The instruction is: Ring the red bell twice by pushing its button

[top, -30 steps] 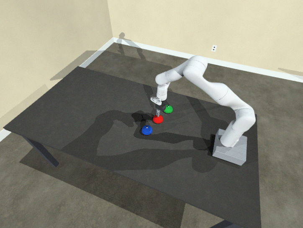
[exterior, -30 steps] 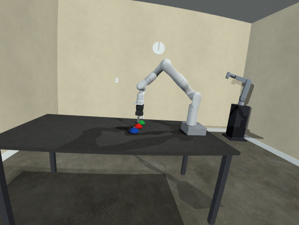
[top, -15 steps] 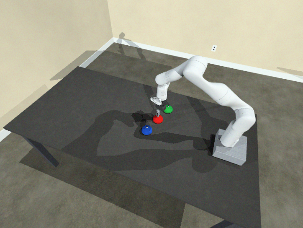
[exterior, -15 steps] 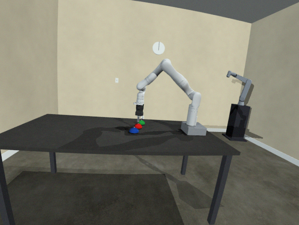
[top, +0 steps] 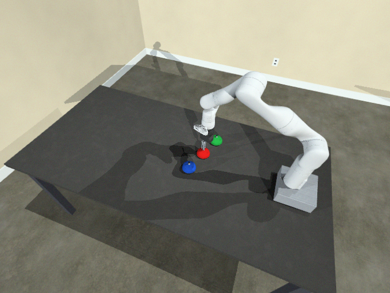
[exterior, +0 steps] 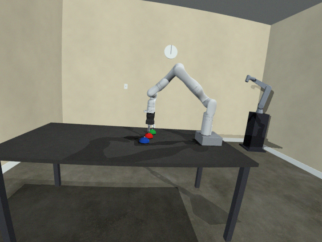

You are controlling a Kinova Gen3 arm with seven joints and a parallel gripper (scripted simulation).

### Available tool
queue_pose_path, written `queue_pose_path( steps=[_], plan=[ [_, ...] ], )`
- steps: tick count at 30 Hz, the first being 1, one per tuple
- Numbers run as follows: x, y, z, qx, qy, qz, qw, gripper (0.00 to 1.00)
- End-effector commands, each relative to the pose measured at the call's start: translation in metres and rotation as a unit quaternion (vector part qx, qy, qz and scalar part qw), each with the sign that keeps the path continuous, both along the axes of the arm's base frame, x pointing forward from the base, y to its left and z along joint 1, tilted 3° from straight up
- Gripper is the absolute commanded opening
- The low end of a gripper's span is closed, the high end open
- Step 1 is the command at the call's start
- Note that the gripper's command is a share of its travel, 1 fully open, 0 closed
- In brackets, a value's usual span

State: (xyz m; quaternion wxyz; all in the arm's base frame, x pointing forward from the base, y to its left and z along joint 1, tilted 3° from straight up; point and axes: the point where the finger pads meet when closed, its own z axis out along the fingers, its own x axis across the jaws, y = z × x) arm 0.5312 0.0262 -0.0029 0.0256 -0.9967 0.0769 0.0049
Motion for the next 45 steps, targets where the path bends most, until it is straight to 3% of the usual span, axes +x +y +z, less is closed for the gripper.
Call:
queue_pose_path(
  steps=[1, 29, 45],
  plan=[
    [0.000, 0.000, -0.001, 0.000, 0.000, 0.000, 1.000, 0.17],
    [0.000, -0.001, 0.001, 0.000, 0.000, 0.000, 1.000, 0.17],
    [0.000, -0.002, 0.028, 0.000, 0.000, 0.000, 1.000, 0.17]
  ],
)
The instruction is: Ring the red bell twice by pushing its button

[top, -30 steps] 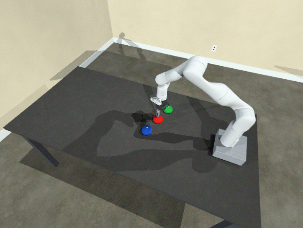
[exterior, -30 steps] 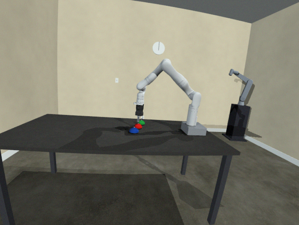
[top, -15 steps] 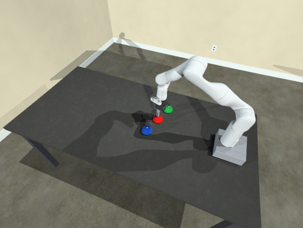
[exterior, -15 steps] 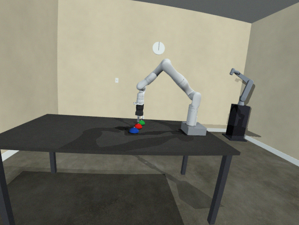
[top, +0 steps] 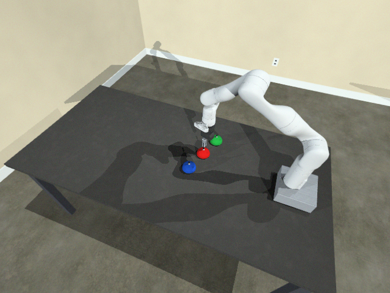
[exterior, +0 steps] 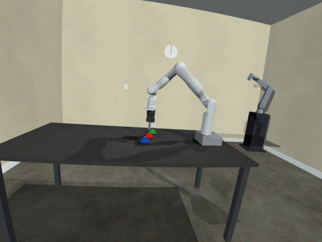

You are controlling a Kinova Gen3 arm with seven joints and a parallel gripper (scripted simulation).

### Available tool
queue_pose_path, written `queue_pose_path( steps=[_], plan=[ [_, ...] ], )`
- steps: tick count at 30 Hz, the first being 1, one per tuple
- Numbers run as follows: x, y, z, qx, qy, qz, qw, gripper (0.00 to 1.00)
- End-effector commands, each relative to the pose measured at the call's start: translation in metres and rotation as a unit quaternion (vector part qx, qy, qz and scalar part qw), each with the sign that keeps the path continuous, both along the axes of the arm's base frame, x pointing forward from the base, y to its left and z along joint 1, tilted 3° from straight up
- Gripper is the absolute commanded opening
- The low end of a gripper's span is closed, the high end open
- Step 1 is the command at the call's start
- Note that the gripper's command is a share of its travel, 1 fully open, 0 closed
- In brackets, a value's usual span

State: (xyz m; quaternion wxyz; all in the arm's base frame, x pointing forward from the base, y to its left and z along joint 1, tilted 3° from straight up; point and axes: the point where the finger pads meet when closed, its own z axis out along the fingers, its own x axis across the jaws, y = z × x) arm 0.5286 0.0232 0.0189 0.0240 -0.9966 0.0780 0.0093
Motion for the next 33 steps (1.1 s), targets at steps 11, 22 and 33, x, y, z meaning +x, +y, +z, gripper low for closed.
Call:
queue_pose_path(
  steps=[11, 22, 33],
  plan=[
    [0.003, 0.000, 0.036, 0.001, -0.004, 0.001, 1.000, 0.17],
    [0.003, -0.001, 0.047, 0.001, -0.004, 0.001, 1.000, 0.17],
    [0.003, -0.001, 0.048, 0.001, -0.004, 0.001, 1.000, 0.17]
  ],
)
